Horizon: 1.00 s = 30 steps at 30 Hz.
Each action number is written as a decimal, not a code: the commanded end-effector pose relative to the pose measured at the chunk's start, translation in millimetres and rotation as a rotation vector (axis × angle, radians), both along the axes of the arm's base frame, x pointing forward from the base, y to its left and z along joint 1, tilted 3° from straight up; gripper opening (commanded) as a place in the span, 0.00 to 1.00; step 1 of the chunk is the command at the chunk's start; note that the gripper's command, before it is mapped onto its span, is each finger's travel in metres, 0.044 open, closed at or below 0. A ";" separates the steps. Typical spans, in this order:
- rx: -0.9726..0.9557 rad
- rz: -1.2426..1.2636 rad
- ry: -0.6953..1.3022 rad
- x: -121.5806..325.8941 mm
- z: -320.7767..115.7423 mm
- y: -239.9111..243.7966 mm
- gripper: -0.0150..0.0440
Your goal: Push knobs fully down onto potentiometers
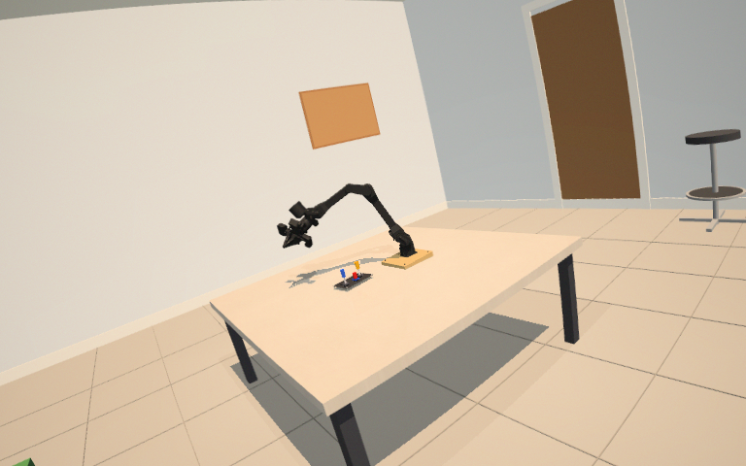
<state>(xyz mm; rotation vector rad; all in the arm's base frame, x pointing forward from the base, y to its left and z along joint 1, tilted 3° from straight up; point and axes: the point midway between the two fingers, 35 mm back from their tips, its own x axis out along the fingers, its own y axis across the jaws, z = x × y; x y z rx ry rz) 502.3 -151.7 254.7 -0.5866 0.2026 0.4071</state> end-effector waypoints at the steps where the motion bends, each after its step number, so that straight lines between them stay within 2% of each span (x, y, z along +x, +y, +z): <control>1: 0.040 -0.026 0.123 -7.7 -11.8 26.8 0.25; 14: 0.056 -0.085 0.536 -58.9 -56.3 105.4 0.25; 30: -0.150 -0.145 1.017 -176.3 -88.0 165.3 0.25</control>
